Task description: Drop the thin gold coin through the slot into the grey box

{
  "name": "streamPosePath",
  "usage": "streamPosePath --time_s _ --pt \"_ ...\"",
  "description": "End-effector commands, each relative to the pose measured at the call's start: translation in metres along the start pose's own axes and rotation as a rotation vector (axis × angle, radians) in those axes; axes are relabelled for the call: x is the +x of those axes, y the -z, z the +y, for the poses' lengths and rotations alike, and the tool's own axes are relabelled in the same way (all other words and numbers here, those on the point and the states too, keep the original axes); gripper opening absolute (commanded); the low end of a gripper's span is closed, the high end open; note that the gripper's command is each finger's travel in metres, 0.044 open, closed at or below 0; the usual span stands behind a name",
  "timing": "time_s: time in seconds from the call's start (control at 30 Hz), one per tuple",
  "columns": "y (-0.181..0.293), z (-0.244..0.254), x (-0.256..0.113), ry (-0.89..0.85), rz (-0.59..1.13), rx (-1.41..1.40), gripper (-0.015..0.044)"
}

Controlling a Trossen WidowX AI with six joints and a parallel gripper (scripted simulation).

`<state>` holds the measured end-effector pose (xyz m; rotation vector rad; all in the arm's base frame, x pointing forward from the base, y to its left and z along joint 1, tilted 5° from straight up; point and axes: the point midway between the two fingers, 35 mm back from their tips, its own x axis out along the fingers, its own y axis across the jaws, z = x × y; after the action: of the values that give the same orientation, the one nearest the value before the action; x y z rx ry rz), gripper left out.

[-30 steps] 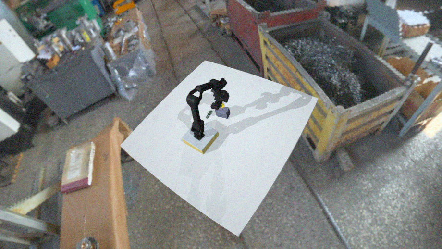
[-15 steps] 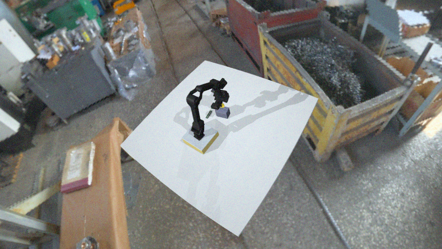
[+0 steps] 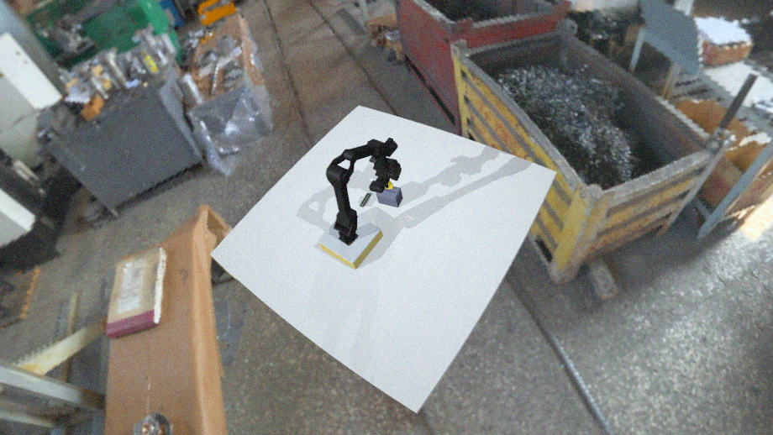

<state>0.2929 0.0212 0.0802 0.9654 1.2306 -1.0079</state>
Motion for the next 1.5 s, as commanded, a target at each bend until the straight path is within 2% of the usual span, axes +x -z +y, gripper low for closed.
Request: streamPosePath --time_s 0.0,0.6,0.8,1.1,1.37,1.47 --pt "0.0 0.0 0.003 0.002 0.0 -0.003 0.0" --pt "0.0 0.0 0.011 0.002 0.0 -0.003 0.0" --pt "0.0 0.0 0.009 0.0 0.0 0.0 0.0157" --pt "0.0 0.0 0.009 0.0 0.0 0.0 0.0161" --pt "0.0 0.0 -0.011 0.0 0.0 0.0 0.0371" --pt "0.0 -0.002 -0.043 0.003 0.001 -0.002 0.044"
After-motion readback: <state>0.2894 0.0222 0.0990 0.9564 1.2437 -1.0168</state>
